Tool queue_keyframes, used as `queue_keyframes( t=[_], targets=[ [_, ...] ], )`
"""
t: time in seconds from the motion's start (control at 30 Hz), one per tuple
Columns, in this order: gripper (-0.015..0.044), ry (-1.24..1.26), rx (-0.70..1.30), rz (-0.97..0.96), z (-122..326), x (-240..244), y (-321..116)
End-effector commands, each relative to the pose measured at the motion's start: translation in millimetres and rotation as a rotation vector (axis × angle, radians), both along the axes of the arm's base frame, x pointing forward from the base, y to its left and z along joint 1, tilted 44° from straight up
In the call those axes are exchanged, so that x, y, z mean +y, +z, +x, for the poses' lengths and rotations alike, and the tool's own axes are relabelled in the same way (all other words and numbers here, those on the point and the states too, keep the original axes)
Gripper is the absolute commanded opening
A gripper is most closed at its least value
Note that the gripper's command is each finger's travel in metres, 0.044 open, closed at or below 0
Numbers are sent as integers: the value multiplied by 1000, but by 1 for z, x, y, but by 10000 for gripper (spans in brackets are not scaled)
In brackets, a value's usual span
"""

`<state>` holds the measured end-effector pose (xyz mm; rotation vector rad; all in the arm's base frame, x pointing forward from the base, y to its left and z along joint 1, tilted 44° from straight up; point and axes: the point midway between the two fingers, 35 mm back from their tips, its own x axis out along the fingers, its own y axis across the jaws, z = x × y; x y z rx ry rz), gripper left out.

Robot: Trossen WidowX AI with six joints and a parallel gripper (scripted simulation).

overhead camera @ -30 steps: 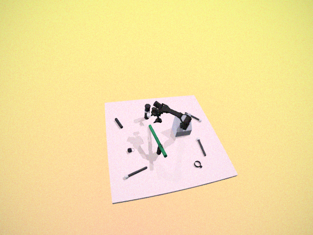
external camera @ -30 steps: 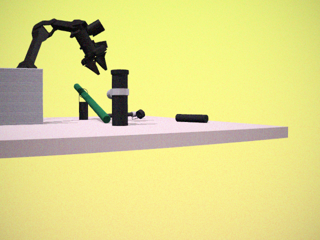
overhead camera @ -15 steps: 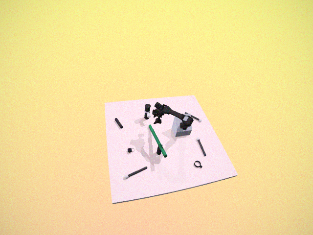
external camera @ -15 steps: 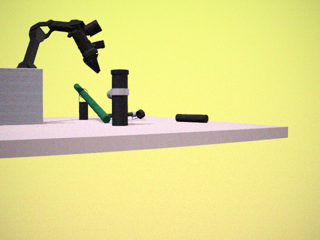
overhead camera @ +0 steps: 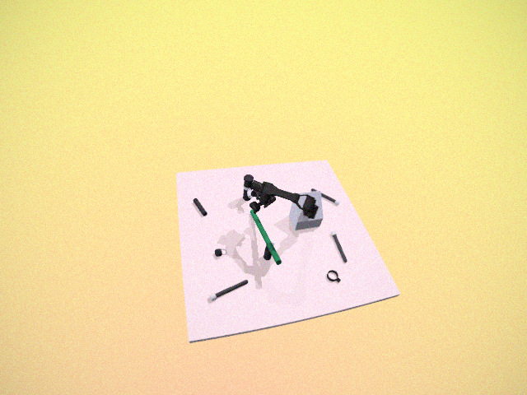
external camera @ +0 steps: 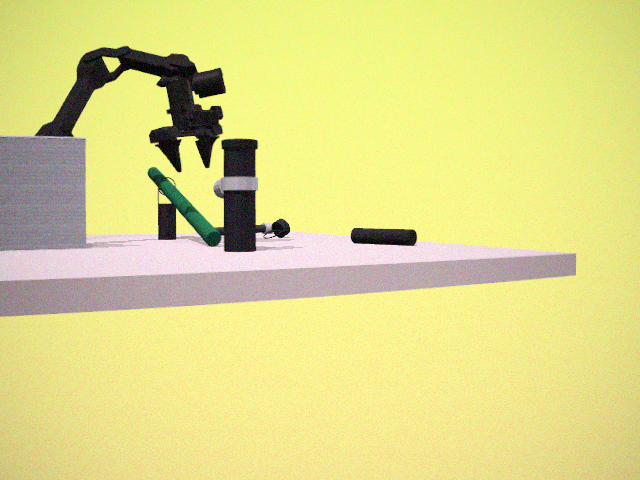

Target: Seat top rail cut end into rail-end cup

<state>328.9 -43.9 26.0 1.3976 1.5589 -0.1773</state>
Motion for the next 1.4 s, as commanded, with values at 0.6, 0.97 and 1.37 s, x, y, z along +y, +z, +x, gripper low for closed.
queue_keyframes(
  t=[0.6,0.97,1.37],
  targets=[
    [440,-232,468,39,1,49,-34],
    [440,-231,468,40,0,61,-47],
    [440,-232,468,40,1,72,-58]
  ],
)
